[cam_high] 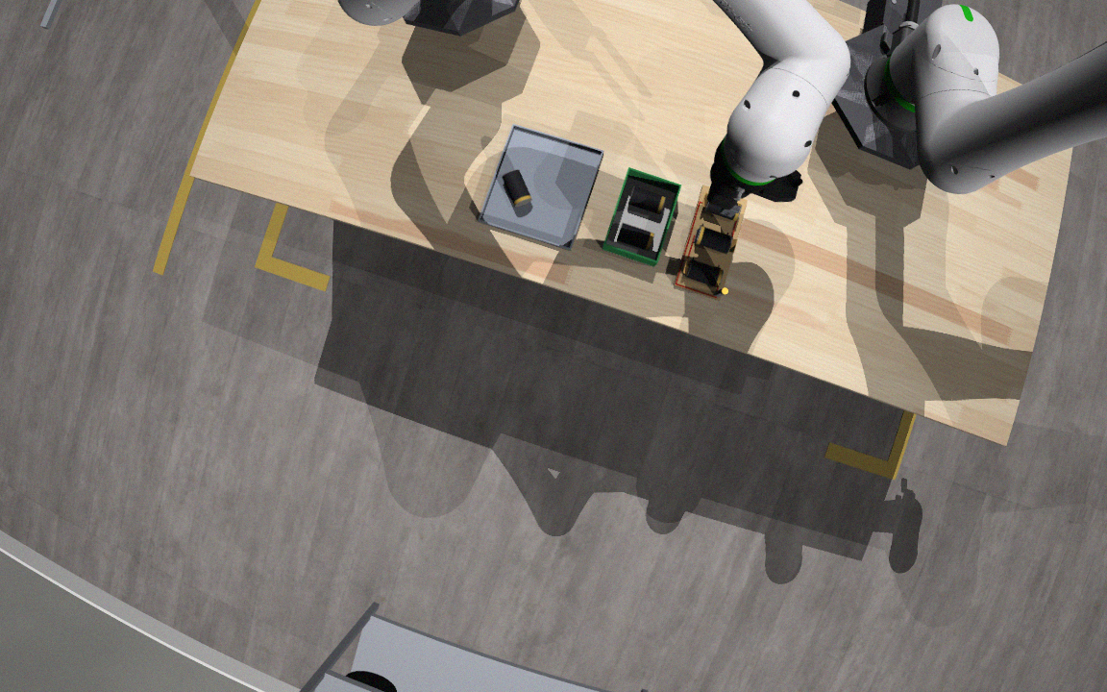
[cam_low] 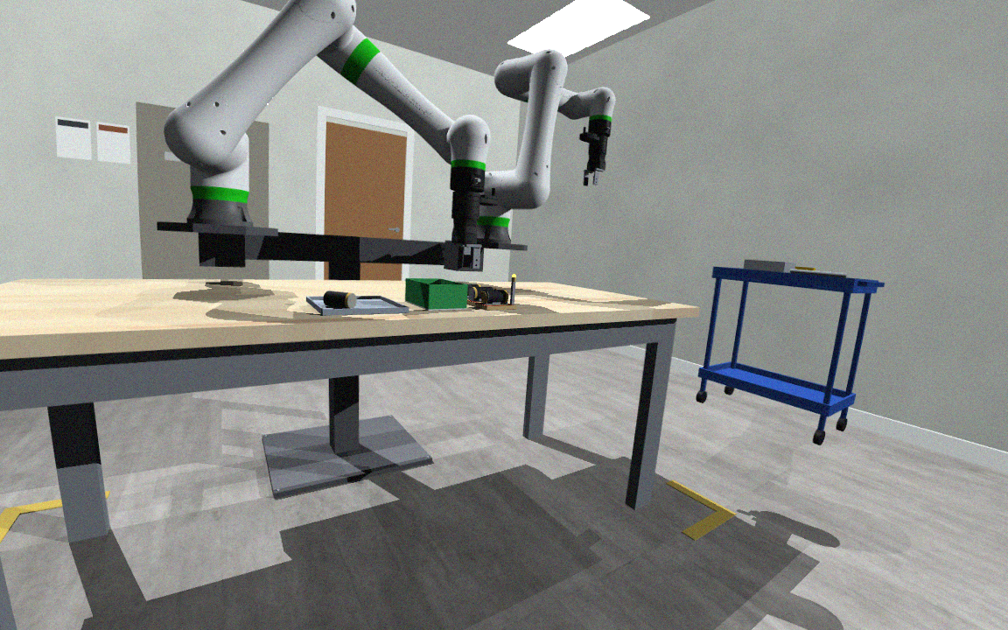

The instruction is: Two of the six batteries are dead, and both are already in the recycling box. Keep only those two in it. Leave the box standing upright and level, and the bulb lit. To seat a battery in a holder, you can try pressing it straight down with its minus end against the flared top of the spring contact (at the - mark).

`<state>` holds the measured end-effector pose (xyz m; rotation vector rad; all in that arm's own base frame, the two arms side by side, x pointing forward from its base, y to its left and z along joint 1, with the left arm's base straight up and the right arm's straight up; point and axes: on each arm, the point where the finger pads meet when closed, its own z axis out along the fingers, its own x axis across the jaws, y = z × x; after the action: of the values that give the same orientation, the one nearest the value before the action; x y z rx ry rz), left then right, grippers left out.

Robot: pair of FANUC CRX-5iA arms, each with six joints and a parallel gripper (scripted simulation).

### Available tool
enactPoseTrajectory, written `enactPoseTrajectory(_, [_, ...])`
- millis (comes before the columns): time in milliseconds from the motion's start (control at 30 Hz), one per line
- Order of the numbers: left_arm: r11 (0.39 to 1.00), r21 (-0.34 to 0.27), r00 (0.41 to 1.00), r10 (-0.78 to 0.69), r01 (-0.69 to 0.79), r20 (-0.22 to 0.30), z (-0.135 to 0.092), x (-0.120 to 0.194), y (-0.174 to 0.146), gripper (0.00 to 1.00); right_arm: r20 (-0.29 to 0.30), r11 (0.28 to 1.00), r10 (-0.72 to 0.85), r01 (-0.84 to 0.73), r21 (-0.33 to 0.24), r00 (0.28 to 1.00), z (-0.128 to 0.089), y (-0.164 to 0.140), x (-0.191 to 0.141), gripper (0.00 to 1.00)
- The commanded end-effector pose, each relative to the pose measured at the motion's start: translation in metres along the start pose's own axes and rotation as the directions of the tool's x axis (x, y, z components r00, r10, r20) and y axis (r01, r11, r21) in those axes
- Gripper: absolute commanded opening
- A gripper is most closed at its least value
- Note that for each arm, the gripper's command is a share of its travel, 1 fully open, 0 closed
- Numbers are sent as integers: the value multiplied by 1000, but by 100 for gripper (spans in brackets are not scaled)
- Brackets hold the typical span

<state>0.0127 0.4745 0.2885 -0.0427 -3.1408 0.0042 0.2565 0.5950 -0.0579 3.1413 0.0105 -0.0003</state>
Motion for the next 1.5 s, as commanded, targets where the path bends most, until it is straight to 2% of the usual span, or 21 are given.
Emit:
enactPoseTrajectory(0, [1000, -3, 1000, 0, 0, 0, -1, 0, 0, 100, -1, 1000, 0, 0, 2, 1000, -1, -1, 0, 90])
enactPoseTrajectory(233, [1000, -3, 1000, 0, 0, 0, -1, 0, 0, 100, -1, 1000, 0, 0, 2, 1000, -2, -1, 0, 90])
enactPoseTrajectory(300, [1000, -3, 1000, 0, 0, 0, -1, 0, 0, 100, -1, 1000, 0, 0, 2, 1000, -12, -1, 0, 90])
enactPoseTrajectory(367, [1000, -3, 1000, 0, 0, 0, -1, 0, 0, 100, -1, 1000, 0, 0, 2, 1000, -32, -1, 0, 90])
enactPoseTrajectory(433, [1000, -3, 1000, 0, 0, 0, -1, 0, 0, 100, -1, 1000, 0, 0, 2, 1000, -32, -1, 0, 90])
enactPoseTrajectory(533, [1000, -3, 1000, 0, 0, 0, -1, 0, 0, 100, -1, 1000, 0, 0, 2, 1000, -51, -1, 0, 90])
enactPoseTrajectory(1467, [1000, -3, 1000, 0, 0, 0, -1, 0, 0, 100, -1, 1000, 0, 0, 2, 1000, -52, -1, 0, 90])
